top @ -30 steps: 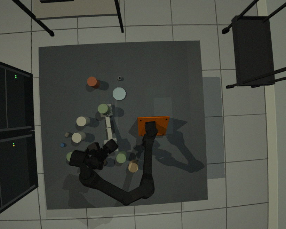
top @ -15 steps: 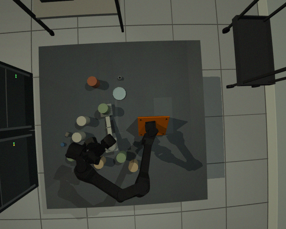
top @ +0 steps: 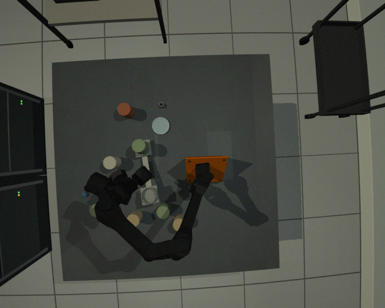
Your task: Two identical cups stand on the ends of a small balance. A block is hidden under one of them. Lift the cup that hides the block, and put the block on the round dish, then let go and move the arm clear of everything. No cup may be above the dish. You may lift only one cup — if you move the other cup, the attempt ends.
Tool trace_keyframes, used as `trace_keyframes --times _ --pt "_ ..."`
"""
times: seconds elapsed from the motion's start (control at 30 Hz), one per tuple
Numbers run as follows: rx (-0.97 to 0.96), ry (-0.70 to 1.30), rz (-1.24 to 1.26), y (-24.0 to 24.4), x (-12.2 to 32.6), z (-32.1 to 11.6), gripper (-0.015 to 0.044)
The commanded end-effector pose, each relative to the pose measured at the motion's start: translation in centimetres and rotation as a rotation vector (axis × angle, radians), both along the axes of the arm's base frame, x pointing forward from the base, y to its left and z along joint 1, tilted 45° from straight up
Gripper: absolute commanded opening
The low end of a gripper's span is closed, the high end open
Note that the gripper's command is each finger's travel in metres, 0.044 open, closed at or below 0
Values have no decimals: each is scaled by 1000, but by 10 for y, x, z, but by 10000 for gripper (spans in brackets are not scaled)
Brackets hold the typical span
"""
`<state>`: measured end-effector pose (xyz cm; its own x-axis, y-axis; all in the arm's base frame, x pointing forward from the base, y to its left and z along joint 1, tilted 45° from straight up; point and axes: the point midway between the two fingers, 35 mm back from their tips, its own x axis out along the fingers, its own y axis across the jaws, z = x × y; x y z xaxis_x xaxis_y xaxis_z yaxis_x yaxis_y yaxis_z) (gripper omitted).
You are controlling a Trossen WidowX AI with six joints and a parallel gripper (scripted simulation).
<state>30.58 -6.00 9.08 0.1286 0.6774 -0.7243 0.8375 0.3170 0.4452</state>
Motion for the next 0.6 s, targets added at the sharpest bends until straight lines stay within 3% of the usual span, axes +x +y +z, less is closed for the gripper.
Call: trace_keyframes --times 0.0,0.57 --pt "-15 -2 -7 -15 1 -16 0" --pt "-27 2 -7 -57 -4 -72 0"
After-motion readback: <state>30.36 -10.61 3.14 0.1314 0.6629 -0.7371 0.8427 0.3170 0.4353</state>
